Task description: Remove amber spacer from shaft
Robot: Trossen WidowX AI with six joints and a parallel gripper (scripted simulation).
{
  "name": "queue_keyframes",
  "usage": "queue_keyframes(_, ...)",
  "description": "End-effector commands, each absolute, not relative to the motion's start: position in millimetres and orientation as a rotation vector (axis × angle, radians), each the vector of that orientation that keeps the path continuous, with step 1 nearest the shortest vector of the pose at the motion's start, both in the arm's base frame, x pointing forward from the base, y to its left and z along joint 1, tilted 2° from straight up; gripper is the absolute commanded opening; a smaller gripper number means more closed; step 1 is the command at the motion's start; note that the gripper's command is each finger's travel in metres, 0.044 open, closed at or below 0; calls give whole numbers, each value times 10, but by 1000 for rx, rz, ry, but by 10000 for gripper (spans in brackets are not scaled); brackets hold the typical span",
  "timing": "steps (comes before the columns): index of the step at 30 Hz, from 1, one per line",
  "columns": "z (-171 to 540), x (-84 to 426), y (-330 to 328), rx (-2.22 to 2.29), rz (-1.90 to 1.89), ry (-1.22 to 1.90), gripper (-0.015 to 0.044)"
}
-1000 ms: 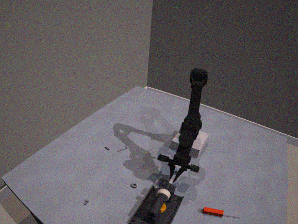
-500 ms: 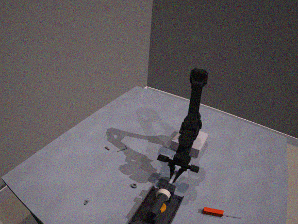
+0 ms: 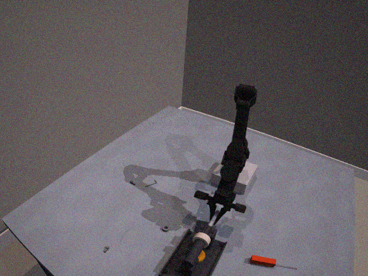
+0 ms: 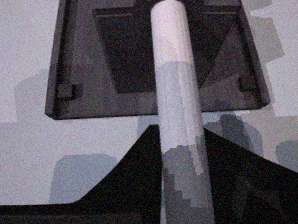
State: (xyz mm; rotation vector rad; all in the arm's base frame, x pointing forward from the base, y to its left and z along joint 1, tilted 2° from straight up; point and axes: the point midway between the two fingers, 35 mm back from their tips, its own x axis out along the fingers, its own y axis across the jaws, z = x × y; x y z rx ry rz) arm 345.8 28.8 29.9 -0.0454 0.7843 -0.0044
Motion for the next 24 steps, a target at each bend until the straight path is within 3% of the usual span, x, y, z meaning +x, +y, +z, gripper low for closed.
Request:
queue_keyframes(1,314,3478,289,-45,-4,778,0)
queue_keyframes(24,348,3501,292,-44,-2,763,0)
